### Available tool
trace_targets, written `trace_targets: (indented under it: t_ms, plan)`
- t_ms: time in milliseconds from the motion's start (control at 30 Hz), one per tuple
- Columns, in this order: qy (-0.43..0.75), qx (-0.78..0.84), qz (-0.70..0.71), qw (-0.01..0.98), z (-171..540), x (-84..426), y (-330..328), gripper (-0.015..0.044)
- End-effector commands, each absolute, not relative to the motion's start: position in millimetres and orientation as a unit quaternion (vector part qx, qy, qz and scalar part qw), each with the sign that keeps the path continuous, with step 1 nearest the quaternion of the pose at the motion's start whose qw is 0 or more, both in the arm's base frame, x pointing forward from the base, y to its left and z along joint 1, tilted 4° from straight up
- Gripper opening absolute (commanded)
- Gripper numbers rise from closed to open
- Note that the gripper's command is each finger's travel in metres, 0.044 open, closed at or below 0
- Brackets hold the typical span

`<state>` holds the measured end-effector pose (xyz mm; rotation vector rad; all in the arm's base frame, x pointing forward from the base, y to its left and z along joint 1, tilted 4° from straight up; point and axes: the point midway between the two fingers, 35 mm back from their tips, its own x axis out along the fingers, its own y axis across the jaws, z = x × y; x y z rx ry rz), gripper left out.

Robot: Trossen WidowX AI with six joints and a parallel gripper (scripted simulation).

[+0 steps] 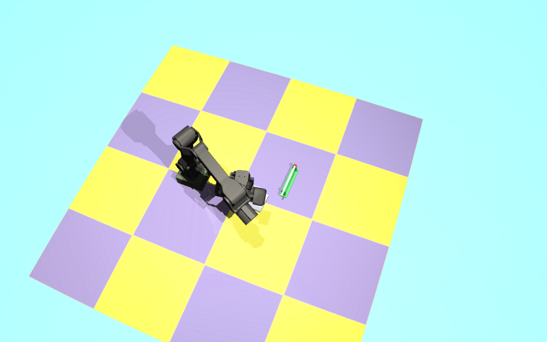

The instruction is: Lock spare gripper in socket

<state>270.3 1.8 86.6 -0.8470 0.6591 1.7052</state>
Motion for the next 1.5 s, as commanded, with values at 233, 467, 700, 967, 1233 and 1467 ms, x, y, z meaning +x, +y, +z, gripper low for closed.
trace_targets:
  t_ms: [233,467,700,967,1233,1467]
  plan:
    - [0.193,-0.299,0.717,0.600,110.7,265.9,17.4,0.0000]
    - [0.142,-0.266,0.704,0.643,127.5,267.1,23.2,0.0000]
    - [0.117,-0.250,0.694,0.665,136.3,268.5,25.1,0.0000]
    - [0.117,-0.254,0.694,0.663,125.2,270.8,27.7,0.0000]
    - [0.117,-0.255,0.695,0.662,115.3,271.9,26.2,0.0000]
    - [0.117,-0.255,0.695,0.662,105.4,273.5,26.7,0.0000]
